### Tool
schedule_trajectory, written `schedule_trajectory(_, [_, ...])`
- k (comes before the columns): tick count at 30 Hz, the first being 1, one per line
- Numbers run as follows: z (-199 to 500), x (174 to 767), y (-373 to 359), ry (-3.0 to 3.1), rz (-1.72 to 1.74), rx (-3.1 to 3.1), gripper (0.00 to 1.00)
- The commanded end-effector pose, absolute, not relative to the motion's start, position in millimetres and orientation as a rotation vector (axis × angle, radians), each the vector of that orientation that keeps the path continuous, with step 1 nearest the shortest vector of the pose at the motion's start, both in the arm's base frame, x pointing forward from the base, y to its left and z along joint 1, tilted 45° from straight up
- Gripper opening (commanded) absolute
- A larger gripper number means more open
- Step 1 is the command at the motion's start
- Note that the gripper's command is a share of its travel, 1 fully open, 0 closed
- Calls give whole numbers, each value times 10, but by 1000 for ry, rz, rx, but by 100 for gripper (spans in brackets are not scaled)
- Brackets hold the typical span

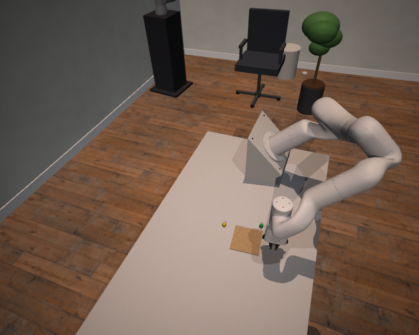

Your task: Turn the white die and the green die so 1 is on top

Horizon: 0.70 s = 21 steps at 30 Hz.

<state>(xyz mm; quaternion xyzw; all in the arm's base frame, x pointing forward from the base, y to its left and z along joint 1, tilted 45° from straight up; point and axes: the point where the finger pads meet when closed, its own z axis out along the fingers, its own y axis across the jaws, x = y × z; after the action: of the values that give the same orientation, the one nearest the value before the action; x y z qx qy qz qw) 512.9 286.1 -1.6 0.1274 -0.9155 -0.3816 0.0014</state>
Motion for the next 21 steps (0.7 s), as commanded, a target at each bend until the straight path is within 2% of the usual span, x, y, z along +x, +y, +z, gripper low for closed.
schedule_trajectory(1, [-11, 5137, 2858, -2875, -1198, 400, 11])
schedule_trajectory(12, [37, 5144, 2811, -2875, -1198, 400, 11])
schedule_trajectory(21, [457, 5202, 2397, -2875, -1198, 400, 11])
